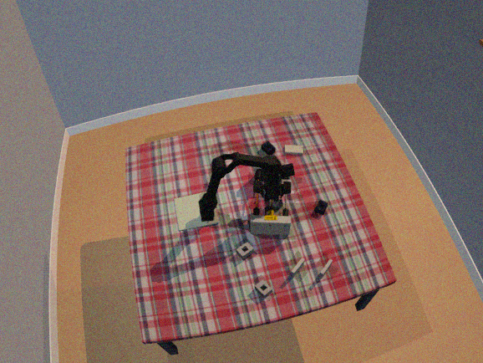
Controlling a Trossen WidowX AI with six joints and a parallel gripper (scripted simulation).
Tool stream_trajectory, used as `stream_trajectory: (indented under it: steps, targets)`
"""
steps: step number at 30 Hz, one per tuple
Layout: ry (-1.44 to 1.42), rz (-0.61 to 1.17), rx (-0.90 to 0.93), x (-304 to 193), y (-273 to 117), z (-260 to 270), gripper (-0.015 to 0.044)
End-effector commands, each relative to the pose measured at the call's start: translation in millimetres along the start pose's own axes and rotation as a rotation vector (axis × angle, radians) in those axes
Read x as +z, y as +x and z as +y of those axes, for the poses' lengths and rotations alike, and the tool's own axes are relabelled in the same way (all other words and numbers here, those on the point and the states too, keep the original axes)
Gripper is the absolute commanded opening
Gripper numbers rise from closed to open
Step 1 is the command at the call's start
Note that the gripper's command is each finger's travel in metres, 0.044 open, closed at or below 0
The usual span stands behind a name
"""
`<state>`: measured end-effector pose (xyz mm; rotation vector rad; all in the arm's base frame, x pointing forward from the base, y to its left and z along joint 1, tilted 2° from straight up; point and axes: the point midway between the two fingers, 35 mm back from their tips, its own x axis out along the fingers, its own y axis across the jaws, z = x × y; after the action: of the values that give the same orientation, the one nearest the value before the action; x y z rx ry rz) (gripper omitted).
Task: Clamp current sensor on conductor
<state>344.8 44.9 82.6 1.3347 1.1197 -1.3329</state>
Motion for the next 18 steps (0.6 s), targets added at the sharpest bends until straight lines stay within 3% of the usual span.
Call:
stream_trajectory:
  steps: [1,5,7,18]
  targets:
    - [-0.004,0.001,-0.008,-0.1,9.5,-1.6,0.044]
    - [-0.004,0.001,-0.008,0.0,11.8,-1.7,0.044]
    - [0.0,-0.001,-0.002,0.1,7.1,-0.5,0.0387]
    - [0.0,-0.001,-0.002,0.1,7.1,-0.5,0.0314]
